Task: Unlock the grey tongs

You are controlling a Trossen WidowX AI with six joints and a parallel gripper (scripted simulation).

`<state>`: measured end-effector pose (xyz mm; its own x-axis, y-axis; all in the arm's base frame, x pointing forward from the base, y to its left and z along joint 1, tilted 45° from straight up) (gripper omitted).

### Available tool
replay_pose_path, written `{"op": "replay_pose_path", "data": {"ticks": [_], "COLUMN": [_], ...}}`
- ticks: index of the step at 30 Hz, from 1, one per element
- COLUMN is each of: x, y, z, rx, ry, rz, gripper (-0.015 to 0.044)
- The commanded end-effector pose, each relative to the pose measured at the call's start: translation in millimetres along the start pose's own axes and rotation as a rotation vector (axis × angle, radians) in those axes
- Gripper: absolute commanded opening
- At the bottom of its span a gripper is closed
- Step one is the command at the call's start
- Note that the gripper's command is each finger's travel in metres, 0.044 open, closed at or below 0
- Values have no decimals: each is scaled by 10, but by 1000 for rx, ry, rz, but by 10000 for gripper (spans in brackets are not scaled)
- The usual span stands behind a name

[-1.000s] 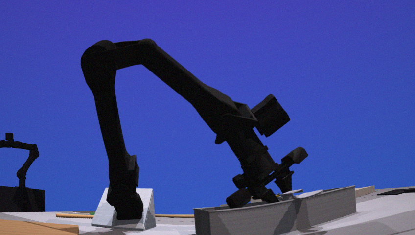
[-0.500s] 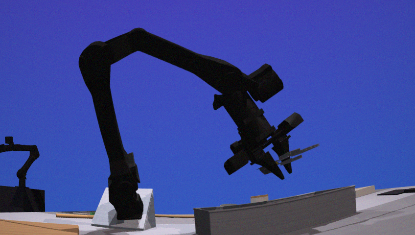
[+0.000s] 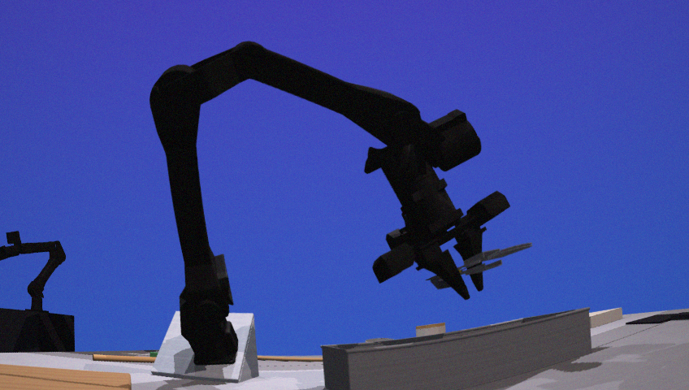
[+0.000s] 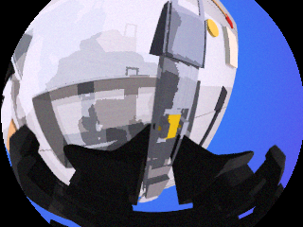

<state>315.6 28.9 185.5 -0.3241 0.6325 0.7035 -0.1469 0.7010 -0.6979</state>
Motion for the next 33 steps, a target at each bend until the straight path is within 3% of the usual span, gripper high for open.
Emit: {"op": "replay_pose_path", "data": {"ticks": [1,33], "x": [4,-63], "y": [-23,-108], "z": [-65,-371], "rx": [-13,-18], "ry": [40,415], "rz": [-11,-23], "gripper": [-150,-150]}}
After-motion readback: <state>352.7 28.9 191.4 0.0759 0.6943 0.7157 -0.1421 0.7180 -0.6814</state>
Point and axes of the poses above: the point midway between the two fingers, 35 mm back from their tips, its own x axis back along the fingers, its own z axis across the jaws, y = z × x, the point moved 10 cm from there along x, back along the fingers, and after that the axes turned 5 degrees about x, right-handed, at the moved point
